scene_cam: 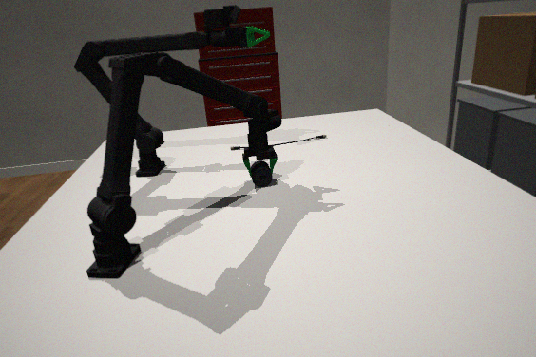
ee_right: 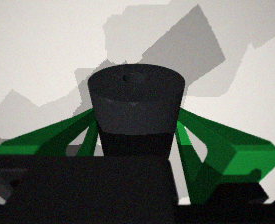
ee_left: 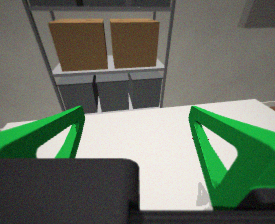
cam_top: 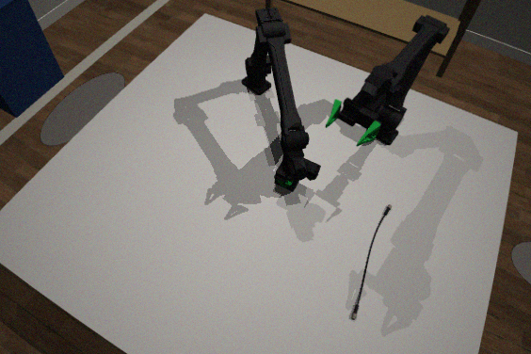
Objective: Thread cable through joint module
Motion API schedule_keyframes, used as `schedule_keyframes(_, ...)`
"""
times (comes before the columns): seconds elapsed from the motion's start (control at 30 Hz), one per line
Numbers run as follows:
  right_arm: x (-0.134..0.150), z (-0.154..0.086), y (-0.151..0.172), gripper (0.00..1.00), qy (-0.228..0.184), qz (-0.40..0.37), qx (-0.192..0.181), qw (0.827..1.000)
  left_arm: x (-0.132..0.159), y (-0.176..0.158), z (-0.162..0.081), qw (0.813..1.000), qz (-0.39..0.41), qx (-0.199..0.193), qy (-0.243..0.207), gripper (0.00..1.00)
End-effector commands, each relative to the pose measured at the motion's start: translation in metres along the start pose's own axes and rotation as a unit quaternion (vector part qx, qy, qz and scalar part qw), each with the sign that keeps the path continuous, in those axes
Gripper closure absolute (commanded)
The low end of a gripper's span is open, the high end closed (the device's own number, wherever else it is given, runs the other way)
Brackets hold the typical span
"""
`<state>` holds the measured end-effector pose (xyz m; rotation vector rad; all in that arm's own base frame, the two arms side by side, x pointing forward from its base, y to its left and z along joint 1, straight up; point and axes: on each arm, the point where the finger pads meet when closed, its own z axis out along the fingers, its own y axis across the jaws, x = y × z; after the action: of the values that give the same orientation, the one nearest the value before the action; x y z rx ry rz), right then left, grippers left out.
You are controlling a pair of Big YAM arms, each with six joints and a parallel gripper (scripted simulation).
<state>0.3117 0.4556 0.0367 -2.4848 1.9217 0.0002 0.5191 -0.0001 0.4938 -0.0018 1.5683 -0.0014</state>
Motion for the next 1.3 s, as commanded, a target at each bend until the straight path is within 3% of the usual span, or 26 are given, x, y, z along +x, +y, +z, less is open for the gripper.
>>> schedule_keyframes(0.0, -0.022, -0.069, -0.037, 0.3, -0.048, 0.008, 0.055, 0.997, -0.012, -0.003, -0.001, 1.0, 0.007, 0.002, -0.017, 0.0)
schedule_keyframes(0.03, -0.022, -0.069, -0.037, 0.04, -0.048, 0.008, 0.055, 0.997, -0.012, -0.003, -0.001, 1.0, 0.007, 0.002, -0.017, 0.0)
schedule_keyframes(0.13, -0.023, -0.064, -0.039, 0.04, -0.05, 0.008, 0.057, 0.997, -0.012, -0.003, -0.001, 1.0, 0.007, 0.002, -0.017, 0.0)
schedule_keyframes(0.27, -0.013, -0.025, -0.026, 0.04, -0.022, 0.009, 0.025, 0.999, -0.012, -0.003, -0.001, 1.0, 0.007, 0.002, -0.017, 0.0)
schedule_keyframes(0.37, -0.013, -0.026, -0.02, 0.04, -0.022, 0.004, 0.025, 0.999, -0.012, -0.003, -0.001, 1.0, 0.007, 0.002, -0.017, 0.0)
schedule_keyframes(0.4, -0.003, -0.015, -0.014, 0.04, -0.011, 0.009, 0.012, 1.0, -0.012, -0.003, -0.001, 1.0, 0.007, 0.002, -0.017, 0.0)
schedule_keyframes(1.27, -0.004, -0.015, -0.016, 0.04, -0.013, 0.011, 0.016, 1.0, -0.012, -0.003, -0.001, 1.0, 0.007, 0.002, -0.017, 0.0)
